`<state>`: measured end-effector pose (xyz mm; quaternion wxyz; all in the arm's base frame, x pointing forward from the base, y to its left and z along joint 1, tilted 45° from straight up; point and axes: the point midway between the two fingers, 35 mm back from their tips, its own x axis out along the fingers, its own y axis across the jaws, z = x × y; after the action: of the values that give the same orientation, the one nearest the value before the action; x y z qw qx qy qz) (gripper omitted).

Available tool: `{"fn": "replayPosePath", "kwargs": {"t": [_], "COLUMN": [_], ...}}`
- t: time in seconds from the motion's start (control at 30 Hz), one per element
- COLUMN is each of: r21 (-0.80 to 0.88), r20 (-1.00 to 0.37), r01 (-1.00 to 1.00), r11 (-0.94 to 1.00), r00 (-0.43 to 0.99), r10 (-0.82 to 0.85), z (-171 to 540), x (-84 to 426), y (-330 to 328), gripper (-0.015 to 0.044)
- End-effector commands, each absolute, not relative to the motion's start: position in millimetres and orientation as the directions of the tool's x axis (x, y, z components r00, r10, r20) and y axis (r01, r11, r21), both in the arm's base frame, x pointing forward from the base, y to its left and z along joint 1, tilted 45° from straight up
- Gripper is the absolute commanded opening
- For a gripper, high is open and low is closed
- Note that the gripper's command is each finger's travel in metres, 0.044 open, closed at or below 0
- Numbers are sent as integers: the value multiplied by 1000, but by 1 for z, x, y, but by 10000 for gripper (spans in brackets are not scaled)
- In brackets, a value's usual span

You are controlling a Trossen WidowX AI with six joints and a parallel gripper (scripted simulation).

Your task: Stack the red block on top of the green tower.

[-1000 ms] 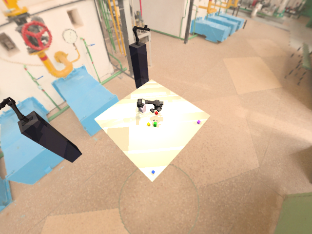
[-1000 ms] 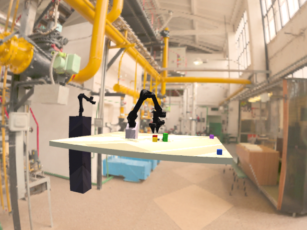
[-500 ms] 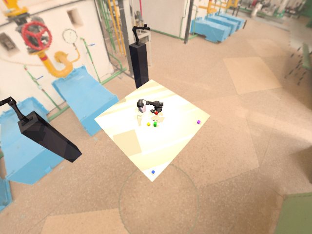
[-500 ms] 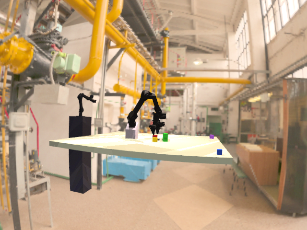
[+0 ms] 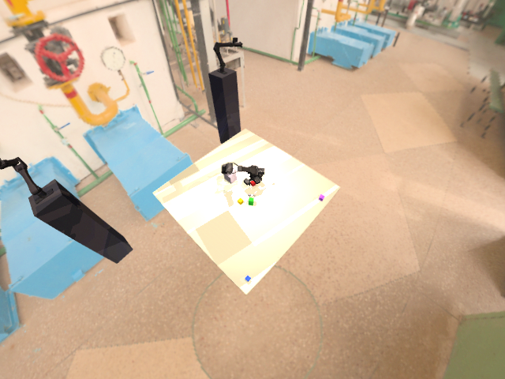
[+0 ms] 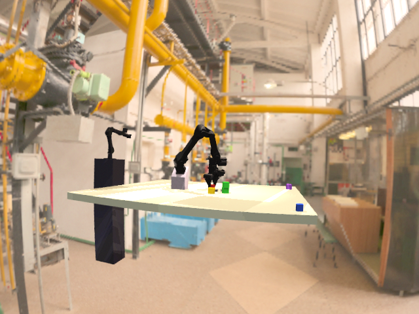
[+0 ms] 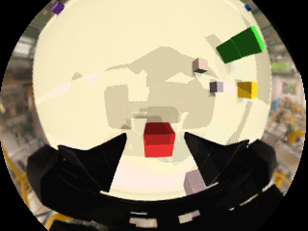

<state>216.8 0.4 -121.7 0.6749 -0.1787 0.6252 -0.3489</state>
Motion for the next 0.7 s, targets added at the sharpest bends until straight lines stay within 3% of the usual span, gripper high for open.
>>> {"fn": "replayPosePath", "kwargs": {"t": [0.0,0.63,0.67], "r21": [-687,-687,-687], "r20": [-712,-712,-712], "r01": [238,238,238], "r11": [686,686,686], "r00": [-33,-34,-34], "r10": [-701,-702,-702], "z": [-127,-128,-128], "x": [212,212,212], "y": [-6,-8,-8], "gripper": [440,440,414]}}
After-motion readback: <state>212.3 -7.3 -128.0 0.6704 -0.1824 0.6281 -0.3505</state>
